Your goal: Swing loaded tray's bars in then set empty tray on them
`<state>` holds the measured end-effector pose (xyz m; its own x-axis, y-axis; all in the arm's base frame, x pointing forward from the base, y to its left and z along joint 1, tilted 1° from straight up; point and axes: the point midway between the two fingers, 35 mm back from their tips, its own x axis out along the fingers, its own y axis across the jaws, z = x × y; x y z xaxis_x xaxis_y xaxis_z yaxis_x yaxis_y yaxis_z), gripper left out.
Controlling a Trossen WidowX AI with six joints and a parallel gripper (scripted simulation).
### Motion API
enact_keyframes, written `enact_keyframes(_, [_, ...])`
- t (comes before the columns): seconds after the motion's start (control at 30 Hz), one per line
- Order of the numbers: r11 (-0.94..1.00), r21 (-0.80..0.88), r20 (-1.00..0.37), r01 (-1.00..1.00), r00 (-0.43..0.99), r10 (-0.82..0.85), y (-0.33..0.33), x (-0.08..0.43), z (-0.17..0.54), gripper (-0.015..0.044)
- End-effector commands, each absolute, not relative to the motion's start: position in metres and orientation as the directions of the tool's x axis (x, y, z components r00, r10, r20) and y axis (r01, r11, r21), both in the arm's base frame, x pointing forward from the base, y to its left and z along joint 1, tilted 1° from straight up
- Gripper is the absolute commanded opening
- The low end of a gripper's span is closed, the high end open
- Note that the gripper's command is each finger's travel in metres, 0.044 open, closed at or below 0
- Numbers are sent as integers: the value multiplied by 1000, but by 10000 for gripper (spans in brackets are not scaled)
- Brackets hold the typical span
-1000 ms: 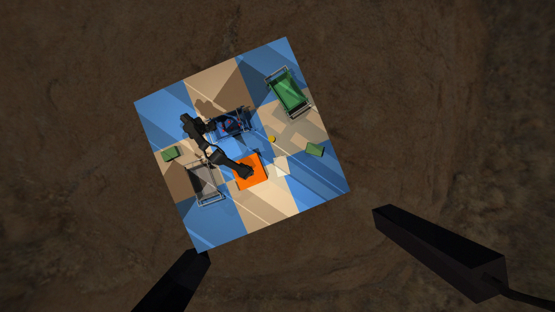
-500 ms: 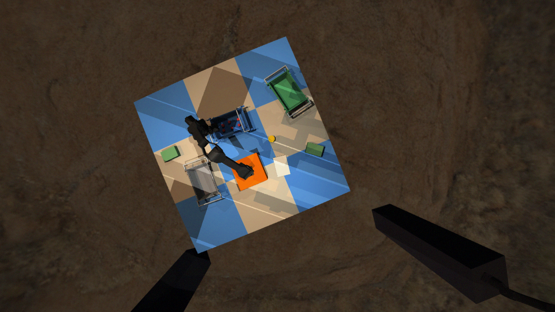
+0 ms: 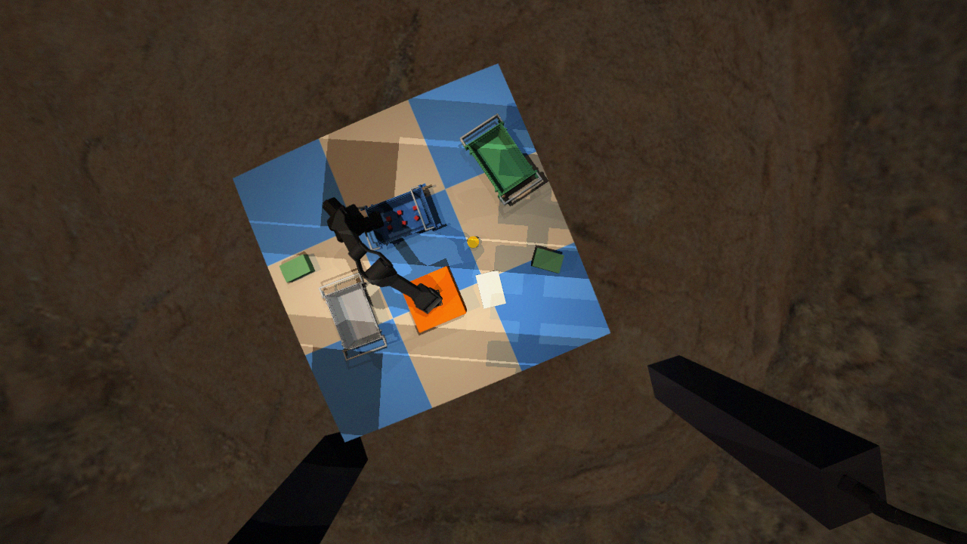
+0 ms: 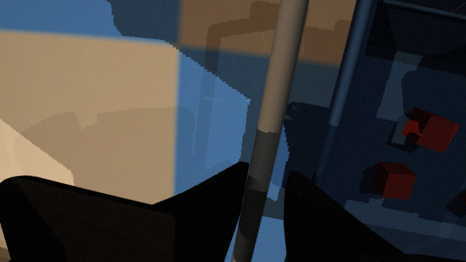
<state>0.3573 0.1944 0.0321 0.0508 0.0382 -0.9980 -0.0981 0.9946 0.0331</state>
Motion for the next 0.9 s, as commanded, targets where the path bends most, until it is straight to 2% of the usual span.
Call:
enact_keyframes(0.0, [996,16,-998,-86,53,21,174,361,35,80])
enact_keyframes(0.47, [996,12,-998,-86,53,17,134,365,14,80])
enact_keyframes(0.87, [996,12,-998,-86,54,17,137,364,60,80])
